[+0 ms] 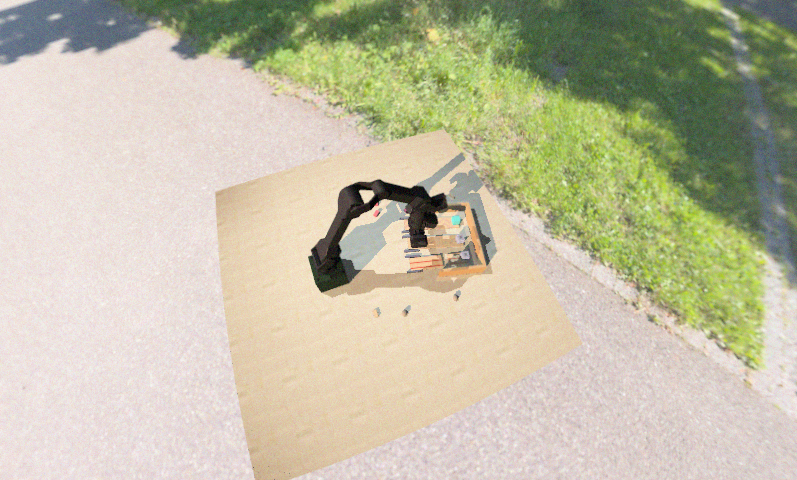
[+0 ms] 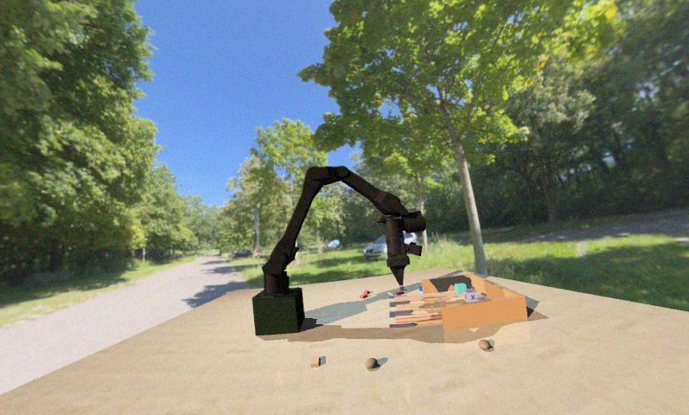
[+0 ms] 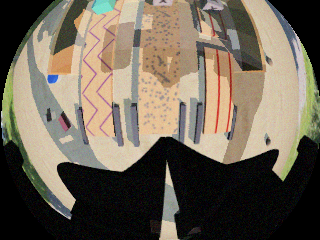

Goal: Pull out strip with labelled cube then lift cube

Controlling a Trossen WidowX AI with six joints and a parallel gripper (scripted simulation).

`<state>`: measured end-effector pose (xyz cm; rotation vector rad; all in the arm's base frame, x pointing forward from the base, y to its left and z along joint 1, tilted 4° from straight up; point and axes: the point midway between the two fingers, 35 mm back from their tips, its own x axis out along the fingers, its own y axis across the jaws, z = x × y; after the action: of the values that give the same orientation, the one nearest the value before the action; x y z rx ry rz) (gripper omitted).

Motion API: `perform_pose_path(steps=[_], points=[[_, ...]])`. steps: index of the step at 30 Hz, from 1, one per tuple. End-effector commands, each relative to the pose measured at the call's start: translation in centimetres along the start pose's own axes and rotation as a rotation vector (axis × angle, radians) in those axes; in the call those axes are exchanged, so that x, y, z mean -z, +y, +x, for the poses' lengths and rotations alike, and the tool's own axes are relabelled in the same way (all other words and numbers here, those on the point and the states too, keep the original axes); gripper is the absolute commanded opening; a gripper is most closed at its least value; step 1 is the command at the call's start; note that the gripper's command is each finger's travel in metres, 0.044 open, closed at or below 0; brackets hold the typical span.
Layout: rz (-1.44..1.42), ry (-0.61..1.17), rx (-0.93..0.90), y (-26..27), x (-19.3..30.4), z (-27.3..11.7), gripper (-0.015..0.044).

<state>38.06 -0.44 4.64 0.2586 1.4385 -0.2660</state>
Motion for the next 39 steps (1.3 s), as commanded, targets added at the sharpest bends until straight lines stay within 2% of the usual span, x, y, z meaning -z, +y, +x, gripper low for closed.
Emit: perform_pose_path(steps=[1, 39], points=[[0.006, 0.012, 0.001, 0.1, -0.1, 0.7, 0.0], [0.006, 0.012, 0.001, 0.3, -0.3, 6.9, 0.0]])
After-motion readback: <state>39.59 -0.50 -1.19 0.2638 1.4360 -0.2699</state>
